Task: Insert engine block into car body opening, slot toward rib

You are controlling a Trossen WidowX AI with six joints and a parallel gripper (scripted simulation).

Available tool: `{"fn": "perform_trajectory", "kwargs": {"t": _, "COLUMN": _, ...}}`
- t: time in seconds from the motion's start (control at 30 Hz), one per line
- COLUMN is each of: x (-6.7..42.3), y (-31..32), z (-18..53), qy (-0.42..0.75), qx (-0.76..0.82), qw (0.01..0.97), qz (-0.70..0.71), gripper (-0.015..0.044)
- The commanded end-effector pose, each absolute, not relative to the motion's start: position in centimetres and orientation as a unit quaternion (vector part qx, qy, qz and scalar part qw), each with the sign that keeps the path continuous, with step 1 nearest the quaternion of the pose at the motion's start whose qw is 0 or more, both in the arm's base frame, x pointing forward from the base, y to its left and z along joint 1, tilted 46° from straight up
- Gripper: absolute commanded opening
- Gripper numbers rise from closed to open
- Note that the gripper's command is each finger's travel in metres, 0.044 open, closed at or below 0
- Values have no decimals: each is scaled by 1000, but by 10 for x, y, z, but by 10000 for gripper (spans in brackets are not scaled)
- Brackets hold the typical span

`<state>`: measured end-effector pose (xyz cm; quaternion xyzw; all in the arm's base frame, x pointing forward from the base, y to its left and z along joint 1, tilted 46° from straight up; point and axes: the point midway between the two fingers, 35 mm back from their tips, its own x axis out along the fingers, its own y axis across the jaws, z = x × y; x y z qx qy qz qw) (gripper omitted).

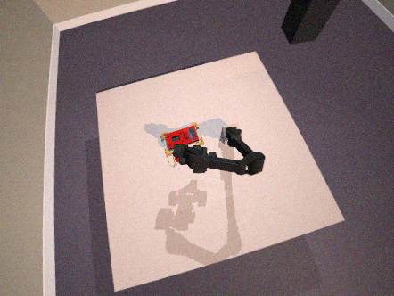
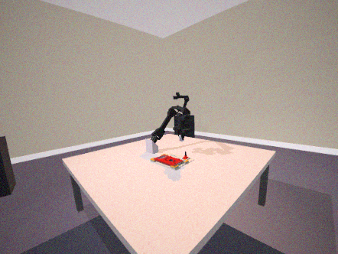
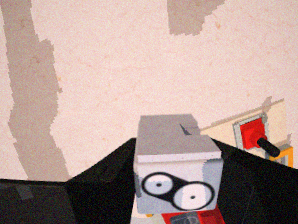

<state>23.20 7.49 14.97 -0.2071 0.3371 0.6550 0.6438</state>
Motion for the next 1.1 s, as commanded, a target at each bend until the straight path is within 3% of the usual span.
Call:
{"fn": "perform_trajectory", "kwargs": {"t": 0.0, "x": 232, "y": 76, "z": 149, "qy": 309, "qx": -232, "qw": 635, "qz": 669, "gripper": 0}}
{"fn": "perform_trajectory", "kwargs": {"t": 0.3, "x": 231, "y": 85, "z": 140, "qy": 258, "qx": -279, "qw": 616, "qz": 690, "gripper": 0}}
{"fn": "perform_trajectory", "kwargs": {"t": 1.07, "x": 227, "y": 119, "z": 106, "qy": 256, "qx": -279, "qw": 616, "qz": 691, "gripper": 0}}
